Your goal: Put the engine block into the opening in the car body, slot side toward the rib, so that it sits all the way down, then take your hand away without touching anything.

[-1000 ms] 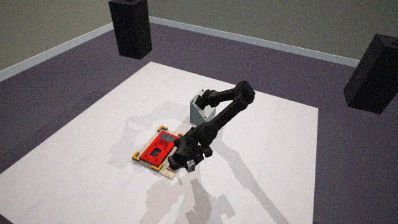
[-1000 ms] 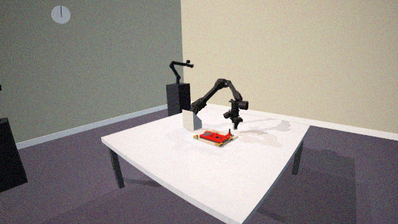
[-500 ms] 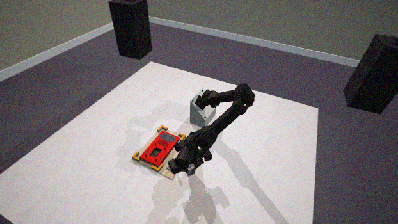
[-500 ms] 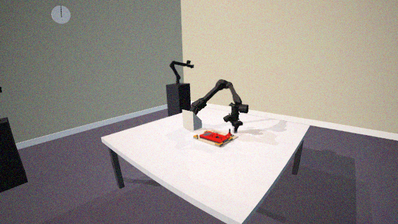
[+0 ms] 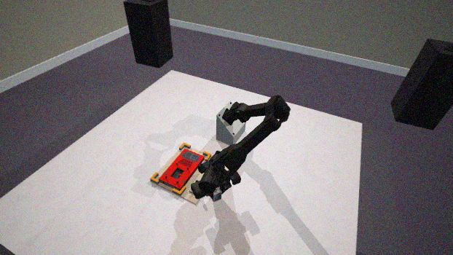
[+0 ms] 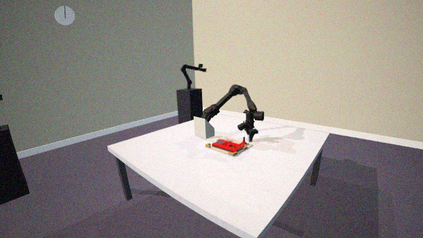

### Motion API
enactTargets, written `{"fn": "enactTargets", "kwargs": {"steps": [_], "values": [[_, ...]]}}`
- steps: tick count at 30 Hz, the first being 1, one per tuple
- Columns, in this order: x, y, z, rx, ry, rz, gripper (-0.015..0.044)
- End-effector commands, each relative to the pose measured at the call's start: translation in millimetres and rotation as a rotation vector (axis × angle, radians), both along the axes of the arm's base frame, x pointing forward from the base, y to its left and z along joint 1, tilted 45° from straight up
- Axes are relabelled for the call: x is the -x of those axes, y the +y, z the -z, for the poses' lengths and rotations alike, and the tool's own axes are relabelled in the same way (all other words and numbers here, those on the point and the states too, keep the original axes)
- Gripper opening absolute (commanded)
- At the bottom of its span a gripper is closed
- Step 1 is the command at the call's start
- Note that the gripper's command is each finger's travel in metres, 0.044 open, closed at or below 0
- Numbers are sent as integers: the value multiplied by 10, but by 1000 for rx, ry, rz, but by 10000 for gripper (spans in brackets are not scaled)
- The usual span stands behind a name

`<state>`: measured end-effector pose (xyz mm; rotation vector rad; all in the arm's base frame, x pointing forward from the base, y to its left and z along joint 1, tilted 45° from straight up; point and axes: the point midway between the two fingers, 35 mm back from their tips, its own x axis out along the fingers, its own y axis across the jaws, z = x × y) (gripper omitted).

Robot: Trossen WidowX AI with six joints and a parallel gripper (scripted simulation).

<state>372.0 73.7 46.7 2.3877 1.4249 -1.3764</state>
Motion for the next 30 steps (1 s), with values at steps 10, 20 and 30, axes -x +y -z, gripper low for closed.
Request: {"fn": "enactTargets", "kwargs": {"steps": [10,20,30], "values": [[3,9,1,3,0,-3,420],[13,-61,-80,6,11,-12,440],[68,-297,-322,8,14,-14,440]]}}
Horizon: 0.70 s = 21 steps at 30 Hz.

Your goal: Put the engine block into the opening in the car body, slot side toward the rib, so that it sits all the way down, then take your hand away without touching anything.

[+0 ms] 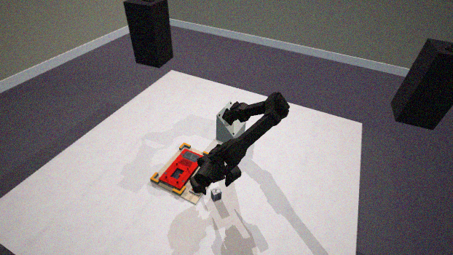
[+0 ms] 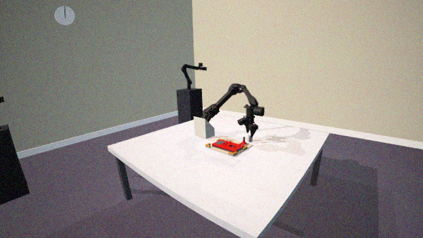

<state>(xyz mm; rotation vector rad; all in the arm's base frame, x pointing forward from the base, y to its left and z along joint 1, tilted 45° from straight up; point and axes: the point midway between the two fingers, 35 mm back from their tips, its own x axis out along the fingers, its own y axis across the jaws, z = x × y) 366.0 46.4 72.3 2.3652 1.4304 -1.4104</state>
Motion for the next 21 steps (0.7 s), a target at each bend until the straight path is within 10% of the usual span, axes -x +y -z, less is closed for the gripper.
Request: {"fn": "enactTargets", "kwargs": {"steps": [1,21], "values": [[8,-24,-66,0,-10,-5,440],[75,-312,-330,1,-11,-7,440]]}}
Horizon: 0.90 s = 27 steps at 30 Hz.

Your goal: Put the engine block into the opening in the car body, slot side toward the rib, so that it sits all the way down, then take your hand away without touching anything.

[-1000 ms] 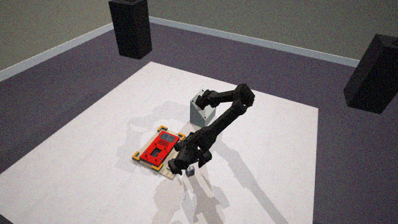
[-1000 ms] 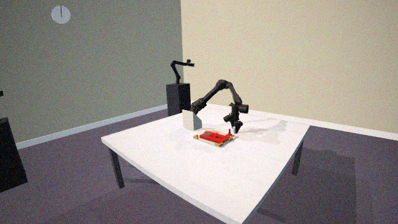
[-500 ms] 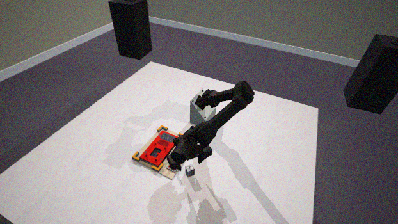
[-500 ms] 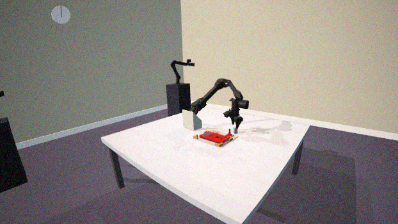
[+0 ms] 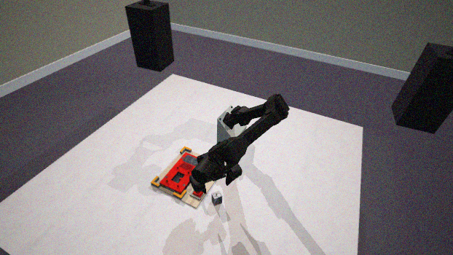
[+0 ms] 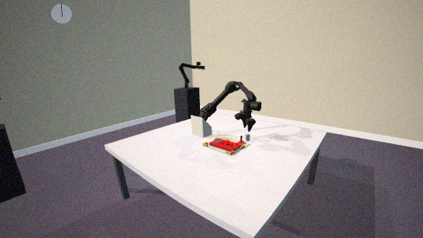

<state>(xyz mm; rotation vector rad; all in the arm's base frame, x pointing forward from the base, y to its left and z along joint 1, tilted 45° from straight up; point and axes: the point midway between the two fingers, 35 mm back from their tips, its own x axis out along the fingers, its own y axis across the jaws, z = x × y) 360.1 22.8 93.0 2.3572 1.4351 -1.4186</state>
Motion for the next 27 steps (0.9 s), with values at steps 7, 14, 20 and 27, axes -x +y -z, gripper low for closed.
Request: {"fn": "enactTargets", "kwargs": {"steps": [7,14,20,27], "values": [[-21,30,-48,0,-17,-2,440],[-49,147,71,-1,-17,-2,440],[-62,185,113,-1,-17,-2,440],[-86,261,196,-1,-17,-2,440]]}}
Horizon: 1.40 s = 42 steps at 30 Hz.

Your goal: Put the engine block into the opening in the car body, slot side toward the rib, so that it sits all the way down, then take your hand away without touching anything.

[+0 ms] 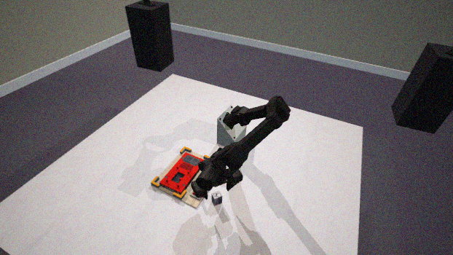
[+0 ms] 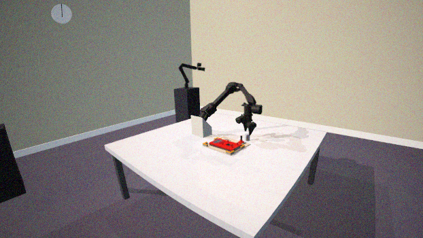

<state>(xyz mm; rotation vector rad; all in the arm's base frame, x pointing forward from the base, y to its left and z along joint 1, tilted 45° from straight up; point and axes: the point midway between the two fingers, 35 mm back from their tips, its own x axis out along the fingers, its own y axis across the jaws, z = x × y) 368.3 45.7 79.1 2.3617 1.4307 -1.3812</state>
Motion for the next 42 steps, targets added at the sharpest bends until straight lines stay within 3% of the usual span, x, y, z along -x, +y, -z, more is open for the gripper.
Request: {"fn": "enactTargets", "kwargs": {"steps": [1,24,35,42], "values": [[-7,44,69,-2,9,2,440],[-53,290,313,-5,9,2,440],[-53,290,313,-5,9,2,151],[-53,290,313,-5,9,2,105]]}}
